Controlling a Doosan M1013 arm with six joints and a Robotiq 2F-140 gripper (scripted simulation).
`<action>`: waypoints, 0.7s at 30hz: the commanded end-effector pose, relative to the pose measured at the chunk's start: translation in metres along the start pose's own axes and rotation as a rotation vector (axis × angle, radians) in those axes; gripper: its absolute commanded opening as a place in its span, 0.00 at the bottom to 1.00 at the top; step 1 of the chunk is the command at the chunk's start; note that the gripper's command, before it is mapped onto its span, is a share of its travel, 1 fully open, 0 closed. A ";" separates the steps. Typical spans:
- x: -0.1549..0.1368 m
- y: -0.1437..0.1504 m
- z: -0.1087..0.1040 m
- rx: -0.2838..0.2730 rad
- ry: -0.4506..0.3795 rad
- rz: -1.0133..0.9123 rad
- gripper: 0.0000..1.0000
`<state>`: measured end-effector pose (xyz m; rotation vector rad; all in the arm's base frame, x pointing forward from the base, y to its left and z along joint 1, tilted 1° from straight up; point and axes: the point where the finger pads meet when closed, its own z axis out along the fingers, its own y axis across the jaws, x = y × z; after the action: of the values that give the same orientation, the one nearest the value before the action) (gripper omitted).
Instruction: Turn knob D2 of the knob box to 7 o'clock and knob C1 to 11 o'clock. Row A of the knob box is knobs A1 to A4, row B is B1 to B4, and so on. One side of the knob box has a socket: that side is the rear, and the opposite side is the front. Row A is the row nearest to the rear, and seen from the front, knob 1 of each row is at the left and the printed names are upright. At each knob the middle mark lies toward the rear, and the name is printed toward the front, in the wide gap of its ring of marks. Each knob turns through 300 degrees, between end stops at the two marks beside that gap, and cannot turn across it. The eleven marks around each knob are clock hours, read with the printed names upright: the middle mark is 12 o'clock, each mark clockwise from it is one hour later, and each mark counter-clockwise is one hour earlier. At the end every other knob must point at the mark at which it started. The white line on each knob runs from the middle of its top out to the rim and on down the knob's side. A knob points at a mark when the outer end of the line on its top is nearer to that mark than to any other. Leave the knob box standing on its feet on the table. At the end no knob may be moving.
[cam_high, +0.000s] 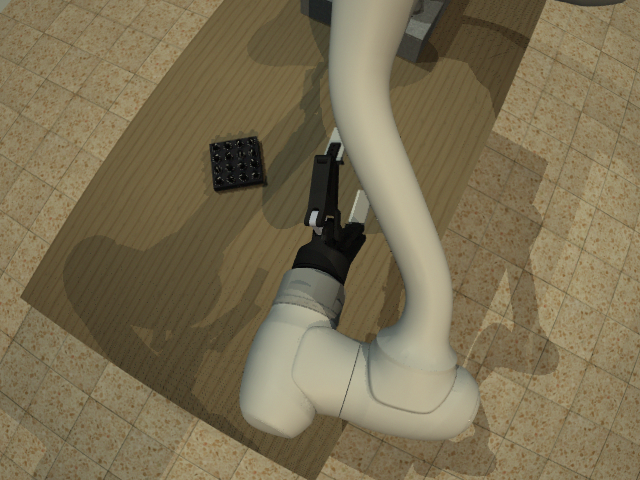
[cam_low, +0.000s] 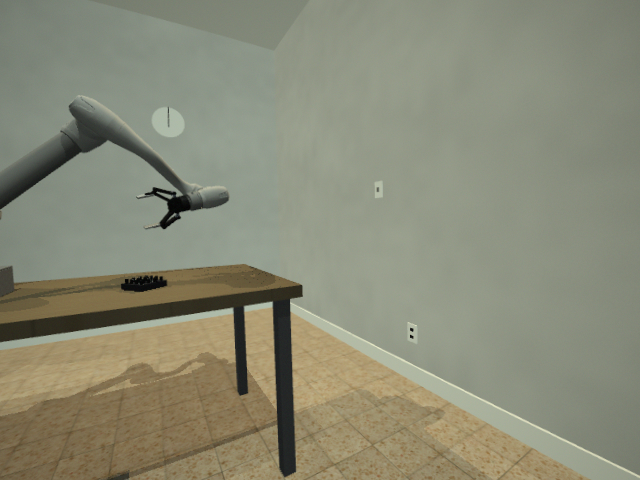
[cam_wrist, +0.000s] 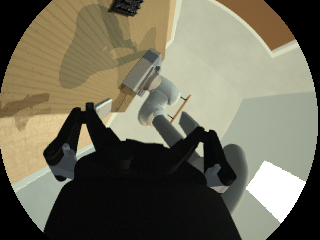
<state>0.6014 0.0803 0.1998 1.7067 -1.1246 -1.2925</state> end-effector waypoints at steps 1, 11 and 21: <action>0.001 0.000 0.001 0.005 0.001 0.000 1.00; 0.071 -0.041 0.045 0.328 0.064 -0.007 1.00; 0.137 -0.073 0.071 0.634 0.155 0.005 1.00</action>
<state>0.5694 -0.0009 0.0859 2.1154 -1.4775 -0.9312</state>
